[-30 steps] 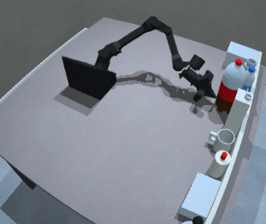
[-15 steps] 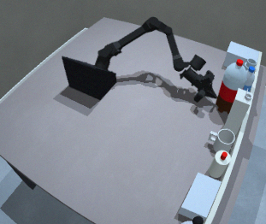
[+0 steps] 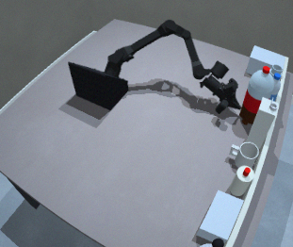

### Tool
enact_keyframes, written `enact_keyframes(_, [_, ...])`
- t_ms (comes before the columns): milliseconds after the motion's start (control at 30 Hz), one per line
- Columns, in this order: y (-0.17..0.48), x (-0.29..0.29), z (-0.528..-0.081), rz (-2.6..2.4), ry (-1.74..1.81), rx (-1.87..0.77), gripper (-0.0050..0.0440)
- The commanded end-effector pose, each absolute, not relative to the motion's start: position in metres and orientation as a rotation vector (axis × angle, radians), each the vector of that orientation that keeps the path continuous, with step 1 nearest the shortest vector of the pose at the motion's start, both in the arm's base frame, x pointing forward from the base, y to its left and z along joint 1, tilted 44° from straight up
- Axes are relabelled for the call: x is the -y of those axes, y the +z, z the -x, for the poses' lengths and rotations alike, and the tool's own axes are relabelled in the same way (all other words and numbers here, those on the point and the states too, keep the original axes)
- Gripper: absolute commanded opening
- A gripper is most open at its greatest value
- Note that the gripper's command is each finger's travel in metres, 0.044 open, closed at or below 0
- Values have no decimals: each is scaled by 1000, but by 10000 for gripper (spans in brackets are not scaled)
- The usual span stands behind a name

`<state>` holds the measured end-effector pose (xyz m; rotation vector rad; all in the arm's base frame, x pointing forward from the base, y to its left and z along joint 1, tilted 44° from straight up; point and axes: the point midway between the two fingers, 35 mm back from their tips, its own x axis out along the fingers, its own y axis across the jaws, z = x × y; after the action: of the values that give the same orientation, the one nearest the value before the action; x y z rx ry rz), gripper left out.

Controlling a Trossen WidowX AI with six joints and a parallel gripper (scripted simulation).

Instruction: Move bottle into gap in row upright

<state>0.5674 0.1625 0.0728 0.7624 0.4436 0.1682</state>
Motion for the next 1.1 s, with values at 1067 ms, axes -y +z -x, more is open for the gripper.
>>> enact_keyframes(1067, [83,-159,-580,-764,173,-421,-50])
